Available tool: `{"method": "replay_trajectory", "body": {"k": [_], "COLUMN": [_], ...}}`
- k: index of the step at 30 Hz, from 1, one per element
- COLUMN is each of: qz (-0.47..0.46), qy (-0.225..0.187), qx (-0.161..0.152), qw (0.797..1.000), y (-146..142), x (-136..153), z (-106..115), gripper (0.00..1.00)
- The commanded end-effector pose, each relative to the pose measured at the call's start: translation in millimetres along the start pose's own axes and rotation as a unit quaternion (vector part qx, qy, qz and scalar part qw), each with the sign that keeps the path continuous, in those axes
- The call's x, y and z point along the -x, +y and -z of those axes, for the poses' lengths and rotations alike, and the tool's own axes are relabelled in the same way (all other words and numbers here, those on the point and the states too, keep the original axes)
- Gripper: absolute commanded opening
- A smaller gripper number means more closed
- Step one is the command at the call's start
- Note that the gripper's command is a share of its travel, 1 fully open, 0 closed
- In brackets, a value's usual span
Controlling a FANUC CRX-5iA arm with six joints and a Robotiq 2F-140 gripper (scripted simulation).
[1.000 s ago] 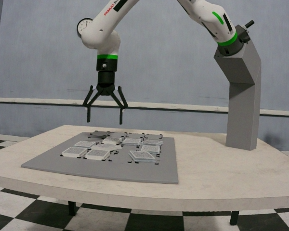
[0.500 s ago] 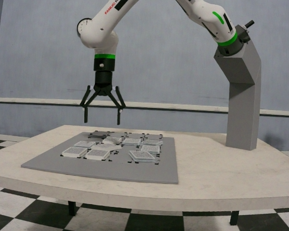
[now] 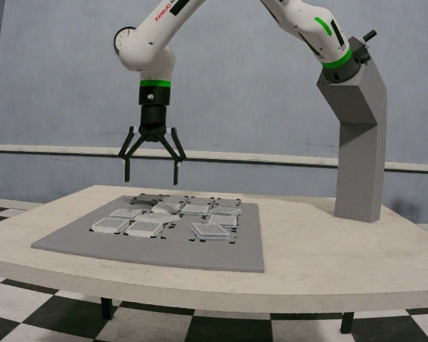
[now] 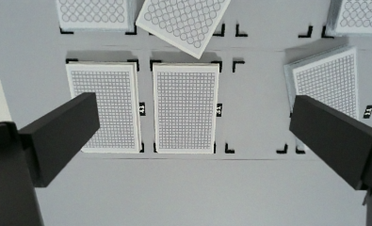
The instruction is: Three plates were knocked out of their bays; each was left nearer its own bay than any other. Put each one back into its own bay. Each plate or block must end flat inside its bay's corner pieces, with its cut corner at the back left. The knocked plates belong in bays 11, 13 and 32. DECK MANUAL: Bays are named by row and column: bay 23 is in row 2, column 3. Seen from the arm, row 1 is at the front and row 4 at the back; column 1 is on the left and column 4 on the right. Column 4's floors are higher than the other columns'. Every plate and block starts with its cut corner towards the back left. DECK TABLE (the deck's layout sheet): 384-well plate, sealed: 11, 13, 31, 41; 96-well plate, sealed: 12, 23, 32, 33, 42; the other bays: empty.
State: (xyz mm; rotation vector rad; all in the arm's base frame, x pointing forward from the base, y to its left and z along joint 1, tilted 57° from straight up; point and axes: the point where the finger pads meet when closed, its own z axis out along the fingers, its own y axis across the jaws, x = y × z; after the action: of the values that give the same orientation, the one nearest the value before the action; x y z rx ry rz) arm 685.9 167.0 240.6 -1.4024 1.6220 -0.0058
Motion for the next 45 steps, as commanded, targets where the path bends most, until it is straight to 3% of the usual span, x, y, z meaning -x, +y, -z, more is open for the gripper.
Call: {"method": "replay_trajectory", "body": {"k": [1, 21, 45], "qz": [0.000, 0.000, 0.000], "qy": [0.000, 0.000, 0.000], "qx": [-0.001, -0.001, -0.001], "qw": [1.000, 1.000, 1.000], "y": [-1, -1, -1], "x": [0, 0, -88], "z": [1, 1, 1], "gripper": [1.00, 1.00, 1.00]}}
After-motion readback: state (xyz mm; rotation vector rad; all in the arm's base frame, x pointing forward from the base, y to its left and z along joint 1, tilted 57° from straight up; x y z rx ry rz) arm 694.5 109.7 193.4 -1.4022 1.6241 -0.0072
